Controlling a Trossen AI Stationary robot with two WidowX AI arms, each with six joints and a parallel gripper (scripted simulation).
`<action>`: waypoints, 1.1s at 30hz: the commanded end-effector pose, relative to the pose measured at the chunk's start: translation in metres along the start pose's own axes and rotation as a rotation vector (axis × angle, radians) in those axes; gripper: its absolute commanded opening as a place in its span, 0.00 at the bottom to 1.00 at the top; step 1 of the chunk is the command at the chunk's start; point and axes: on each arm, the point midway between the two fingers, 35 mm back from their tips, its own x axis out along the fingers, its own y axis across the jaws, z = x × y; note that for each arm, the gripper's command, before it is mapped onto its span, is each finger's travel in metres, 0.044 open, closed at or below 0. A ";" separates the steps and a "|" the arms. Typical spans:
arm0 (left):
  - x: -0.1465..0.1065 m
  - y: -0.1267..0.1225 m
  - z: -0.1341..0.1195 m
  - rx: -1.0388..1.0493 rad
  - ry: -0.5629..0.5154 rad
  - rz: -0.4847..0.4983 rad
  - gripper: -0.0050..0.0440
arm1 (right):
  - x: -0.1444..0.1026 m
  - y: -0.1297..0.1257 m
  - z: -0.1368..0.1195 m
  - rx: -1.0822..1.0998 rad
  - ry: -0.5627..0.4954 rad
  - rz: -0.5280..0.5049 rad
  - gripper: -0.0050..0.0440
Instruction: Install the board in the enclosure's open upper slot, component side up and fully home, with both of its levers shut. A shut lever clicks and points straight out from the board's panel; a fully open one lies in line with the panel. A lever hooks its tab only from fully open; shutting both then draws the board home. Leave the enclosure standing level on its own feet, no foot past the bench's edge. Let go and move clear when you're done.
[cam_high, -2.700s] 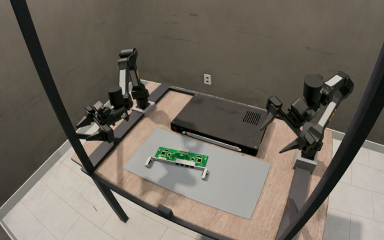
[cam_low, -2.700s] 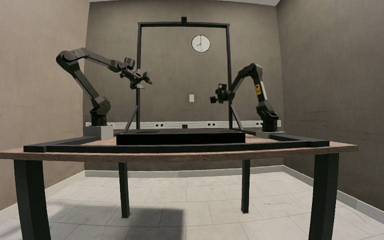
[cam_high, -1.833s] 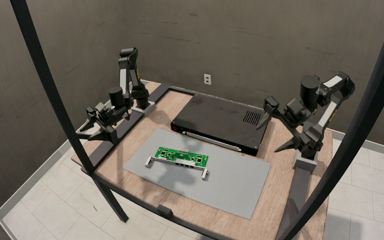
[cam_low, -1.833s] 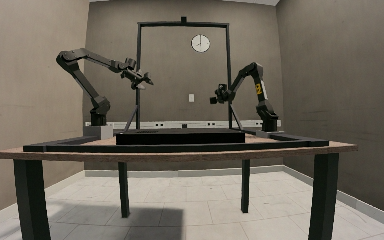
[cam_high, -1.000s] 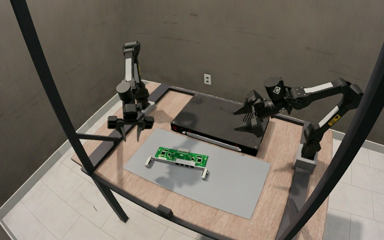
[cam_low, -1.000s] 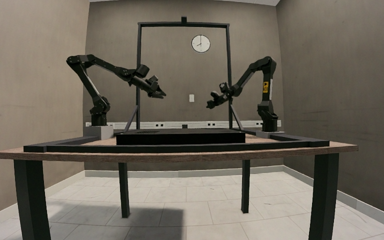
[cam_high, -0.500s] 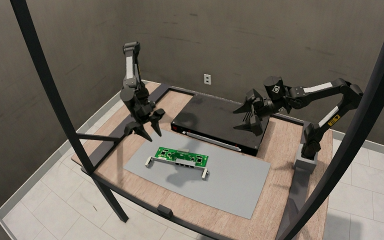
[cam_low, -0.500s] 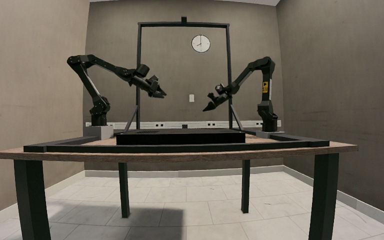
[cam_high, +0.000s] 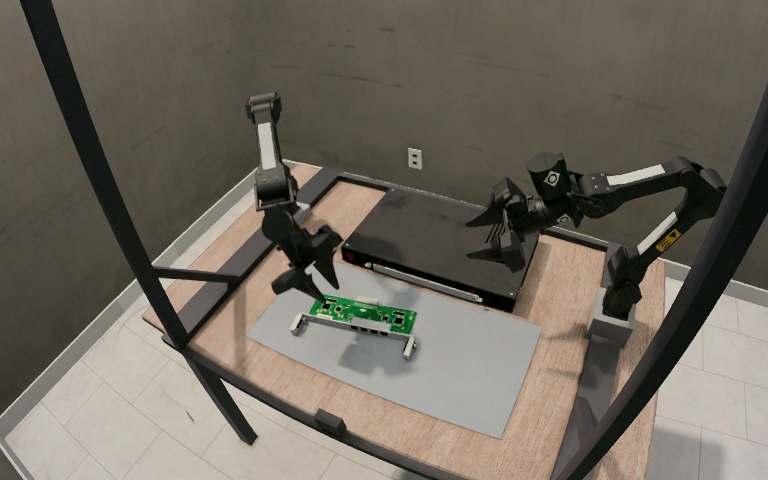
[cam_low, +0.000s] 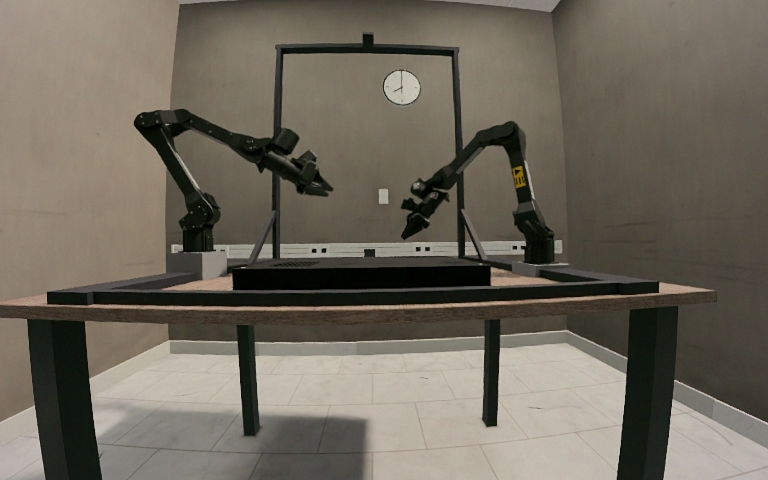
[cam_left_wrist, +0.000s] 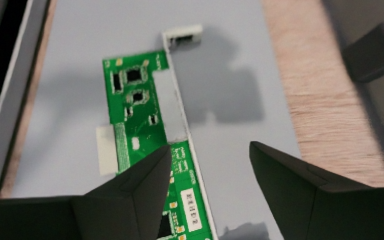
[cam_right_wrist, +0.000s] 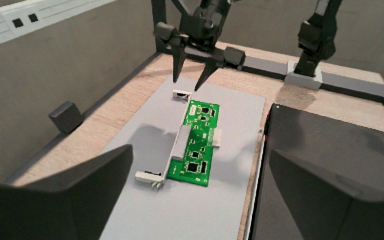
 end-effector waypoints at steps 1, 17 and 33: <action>0.012 -0.002 0.008 -0.063 0.085 0.038 0.56 | -0.003 0.001 0.010 0.000 -0.028 0.004 0.92; 0.057 0.015 -0.001 -0.139 0.219 0.180 0.53 | -0.003 0.001 0.010 0.000 -0.028 0.004 0.92; 0.093 0.016 -0.004 -0.139 0.208 0.171 0.38 | -0.003 0.001 0.010 0.000 -0.028 0.004 0.92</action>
